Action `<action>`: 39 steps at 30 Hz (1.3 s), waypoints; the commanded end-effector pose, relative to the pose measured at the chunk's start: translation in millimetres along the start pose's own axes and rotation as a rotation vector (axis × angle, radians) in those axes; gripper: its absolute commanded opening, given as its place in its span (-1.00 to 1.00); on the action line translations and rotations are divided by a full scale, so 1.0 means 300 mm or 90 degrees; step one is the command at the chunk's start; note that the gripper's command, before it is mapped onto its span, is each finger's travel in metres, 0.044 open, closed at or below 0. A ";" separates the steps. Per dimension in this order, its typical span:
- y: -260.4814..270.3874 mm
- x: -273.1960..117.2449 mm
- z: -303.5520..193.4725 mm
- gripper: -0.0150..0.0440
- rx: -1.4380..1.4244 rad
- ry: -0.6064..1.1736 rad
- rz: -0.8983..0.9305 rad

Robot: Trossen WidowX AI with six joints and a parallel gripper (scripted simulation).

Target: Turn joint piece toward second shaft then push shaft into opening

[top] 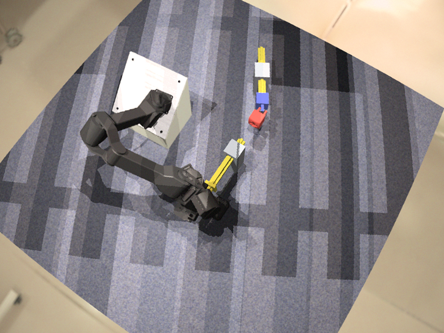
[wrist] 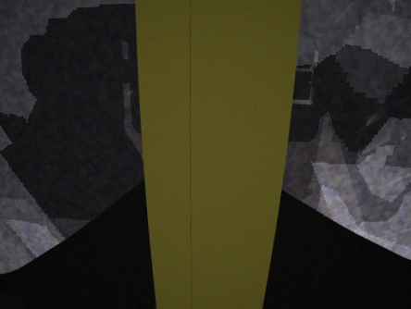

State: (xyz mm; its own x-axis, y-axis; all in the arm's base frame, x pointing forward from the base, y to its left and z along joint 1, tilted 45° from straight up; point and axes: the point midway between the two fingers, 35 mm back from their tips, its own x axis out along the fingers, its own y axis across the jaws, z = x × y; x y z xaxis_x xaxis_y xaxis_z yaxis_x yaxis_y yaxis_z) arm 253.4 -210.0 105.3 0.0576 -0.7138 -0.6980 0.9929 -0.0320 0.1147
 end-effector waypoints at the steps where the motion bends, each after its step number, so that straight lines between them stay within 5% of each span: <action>1: 0.000 0.002 -0.003 -0.15 -0.003 0.003 0.001; 6: 0.000 0.002 -0.003 -0.26 -0.003 0.003 0.001; 39: 0.000 0.000 0.000 -0.26 -0.002 0.000 0.000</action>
State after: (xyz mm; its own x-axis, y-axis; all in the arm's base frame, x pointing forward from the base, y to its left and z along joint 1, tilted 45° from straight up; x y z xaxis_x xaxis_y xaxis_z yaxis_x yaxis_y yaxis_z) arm 253.4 -209.9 105.3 0.0578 -0.7137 -0.6981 0.9932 -0.0295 0.1124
